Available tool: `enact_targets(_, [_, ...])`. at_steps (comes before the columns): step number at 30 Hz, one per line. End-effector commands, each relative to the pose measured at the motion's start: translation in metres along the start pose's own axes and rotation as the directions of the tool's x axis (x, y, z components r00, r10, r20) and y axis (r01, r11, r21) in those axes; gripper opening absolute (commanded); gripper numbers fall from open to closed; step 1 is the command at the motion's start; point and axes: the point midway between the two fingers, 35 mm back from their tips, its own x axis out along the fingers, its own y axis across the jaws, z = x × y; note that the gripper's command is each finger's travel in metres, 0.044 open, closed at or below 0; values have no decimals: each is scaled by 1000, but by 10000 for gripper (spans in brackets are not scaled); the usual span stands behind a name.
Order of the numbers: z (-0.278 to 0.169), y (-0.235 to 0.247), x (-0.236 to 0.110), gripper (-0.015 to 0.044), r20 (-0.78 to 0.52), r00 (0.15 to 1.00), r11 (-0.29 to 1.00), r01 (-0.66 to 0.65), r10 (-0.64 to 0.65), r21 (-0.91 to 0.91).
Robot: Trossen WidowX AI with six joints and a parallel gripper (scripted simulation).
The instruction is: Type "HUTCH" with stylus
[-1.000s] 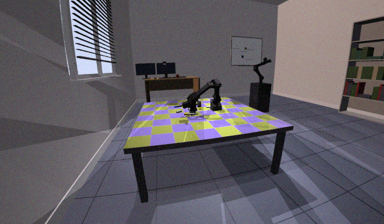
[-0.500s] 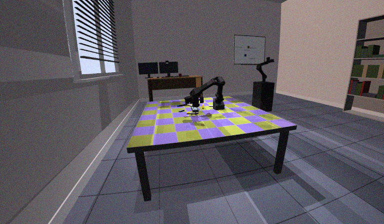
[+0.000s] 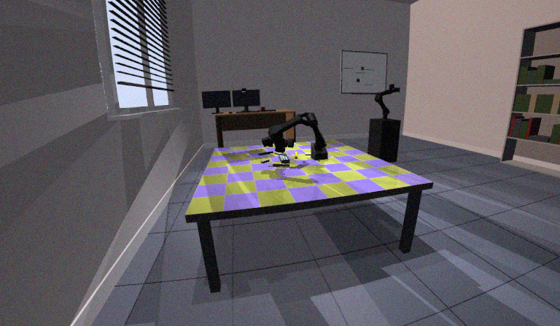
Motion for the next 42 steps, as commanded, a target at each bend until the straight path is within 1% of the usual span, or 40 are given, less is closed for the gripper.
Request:
enact_targets(1, [-7,-2,7,0,6,997,996,-81,80,47])
enact_targets(4, [-11,-3,10,0,8,993,991,-116,115,66])
enact_targets(15, [-11,-3,10,0,8,993,991,-116,115,66])
enact_targets(28, [18,-3,26,0,9,993,991,-116,116,65])
enact_targets(32, [19,-3,27,0,9,993,991,-116,116,65])
enact_targets(35, [21,-3,28,79,9,993,991,-116,116,65])
enact_targets(42, [23,-3,28,81,9,993,991,-116,116,65])
